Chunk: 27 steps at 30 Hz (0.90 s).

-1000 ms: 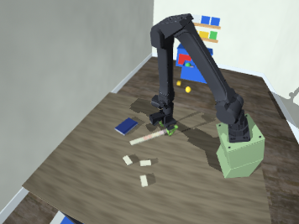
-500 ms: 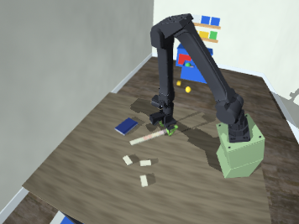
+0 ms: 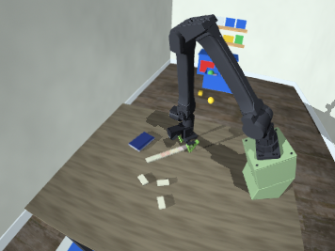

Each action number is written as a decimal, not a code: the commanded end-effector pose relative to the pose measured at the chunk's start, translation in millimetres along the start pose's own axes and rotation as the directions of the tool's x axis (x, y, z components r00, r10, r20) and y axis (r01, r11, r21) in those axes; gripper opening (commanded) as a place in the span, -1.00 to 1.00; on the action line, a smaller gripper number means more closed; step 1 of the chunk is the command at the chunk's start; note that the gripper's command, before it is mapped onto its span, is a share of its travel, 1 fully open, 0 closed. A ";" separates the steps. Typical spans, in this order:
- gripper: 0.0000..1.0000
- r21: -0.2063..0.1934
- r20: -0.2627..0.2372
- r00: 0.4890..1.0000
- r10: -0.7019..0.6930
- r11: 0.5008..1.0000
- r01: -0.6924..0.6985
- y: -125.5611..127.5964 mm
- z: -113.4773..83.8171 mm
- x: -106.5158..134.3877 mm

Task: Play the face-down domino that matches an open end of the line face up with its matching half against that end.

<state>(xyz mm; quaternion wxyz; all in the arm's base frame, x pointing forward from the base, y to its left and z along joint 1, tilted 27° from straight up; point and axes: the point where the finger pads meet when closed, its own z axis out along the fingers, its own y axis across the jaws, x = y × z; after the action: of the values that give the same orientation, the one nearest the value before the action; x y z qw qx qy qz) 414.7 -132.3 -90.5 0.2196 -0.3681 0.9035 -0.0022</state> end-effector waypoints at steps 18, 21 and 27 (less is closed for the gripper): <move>0.86 0.034 0.008 1.000 -0.007 0.999 0.006 -11.3 -27.1 -0.7; 0.86 0.020 0.003 1.000 0.001 1.000 -0.001 -6.2 -19.2 -0.9; 0.86 0.027 0.003 1.000 -0.005 1.000 0.005 -7.6 -29.3 0.7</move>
<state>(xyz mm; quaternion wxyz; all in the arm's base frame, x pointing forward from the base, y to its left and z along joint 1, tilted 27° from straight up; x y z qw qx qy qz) 410.0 -137.1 -74.8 0.2207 -0.3659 0.9041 -0.0061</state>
